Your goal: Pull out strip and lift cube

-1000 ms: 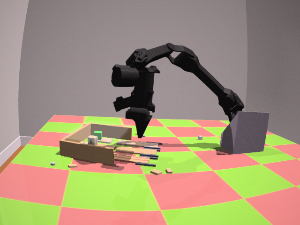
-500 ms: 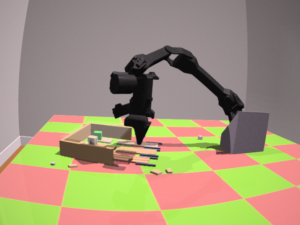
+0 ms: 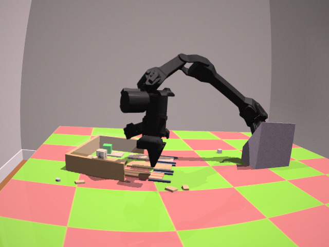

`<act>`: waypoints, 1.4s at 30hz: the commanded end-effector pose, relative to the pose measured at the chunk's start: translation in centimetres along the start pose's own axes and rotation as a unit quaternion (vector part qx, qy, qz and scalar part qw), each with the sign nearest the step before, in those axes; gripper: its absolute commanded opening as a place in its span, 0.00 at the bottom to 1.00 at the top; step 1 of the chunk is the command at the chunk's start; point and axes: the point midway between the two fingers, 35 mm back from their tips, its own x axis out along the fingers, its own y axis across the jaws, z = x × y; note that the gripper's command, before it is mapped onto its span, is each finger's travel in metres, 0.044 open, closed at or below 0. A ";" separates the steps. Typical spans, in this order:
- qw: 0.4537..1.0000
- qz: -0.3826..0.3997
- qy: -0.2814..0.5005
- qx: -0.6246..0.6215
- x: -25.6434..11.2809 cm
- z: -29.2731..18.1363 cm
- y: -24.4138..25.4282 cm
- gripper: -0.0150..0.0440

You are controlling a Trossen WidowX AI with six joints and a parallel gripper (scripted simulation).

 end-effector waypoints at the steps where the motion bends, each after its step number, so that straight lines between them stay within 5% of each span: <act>1: 1.000 -0.004 0.001 -0.003 1.1 -0.2 -0.2 0.25; 42: 1.000 -0.005 0.001 -0.003 2.7 -0.3 -0.3 0.25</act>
